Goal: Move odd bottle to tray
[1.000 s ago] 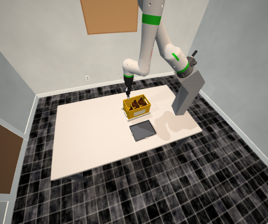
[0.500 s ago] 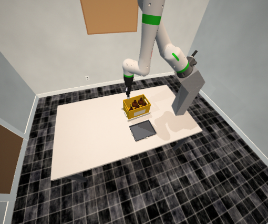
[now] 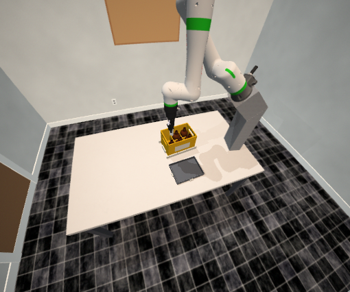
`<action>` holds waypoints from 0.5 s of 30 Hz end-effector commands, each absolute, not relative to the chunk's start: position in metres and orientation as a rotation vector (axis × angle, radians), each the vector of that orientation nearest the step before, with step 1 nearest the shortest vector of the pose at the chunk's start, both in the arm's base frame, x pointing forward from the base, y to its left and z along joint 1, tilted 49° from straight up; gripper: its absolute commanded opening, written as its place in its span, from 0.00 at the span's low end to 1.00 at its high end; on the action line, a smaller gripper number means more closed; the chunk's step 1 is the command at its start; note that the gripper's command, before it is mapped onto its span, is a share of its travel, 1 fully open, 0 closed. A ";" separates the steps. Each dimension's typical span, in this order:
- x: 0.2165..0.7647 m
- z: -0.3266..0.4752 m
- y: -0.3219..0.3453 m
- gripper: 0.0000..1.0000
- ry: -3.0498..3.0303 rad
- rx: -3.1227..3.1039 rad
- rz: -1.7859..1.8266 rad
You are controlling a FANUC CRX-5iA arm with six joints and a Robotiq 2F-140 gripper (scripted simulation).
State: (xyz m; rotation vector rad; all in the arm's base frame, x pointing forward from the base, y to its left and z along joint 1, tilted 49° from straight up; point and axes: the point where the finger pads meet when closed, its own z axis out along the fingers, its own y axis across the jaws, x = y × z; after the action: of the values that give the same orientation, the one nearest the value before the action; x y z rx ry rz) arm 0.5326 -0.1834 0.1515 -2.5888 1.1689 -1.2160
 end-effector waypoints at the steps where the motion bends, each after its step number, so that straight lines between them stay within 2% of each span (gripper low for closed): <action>1: 0.533 0.149 -0.172 0.10 1.190 -2.572 -1.292; 2: 0.533 0.149 -0.172 0.10 1.190 -2.572 -1.292; 3: 0.533 0.149 -0.172 0.44 1.190 -2.572 -1.292; 15: 0.533 0.149 -0.172 0.44 1.190 -2.572 -1.292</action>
State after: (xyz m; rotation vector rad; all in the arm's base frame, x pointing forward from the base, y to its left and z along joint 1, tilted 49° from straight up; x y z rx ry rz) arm 0.5328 -0.1721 0.1486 -2.5875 1.1944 -1.2571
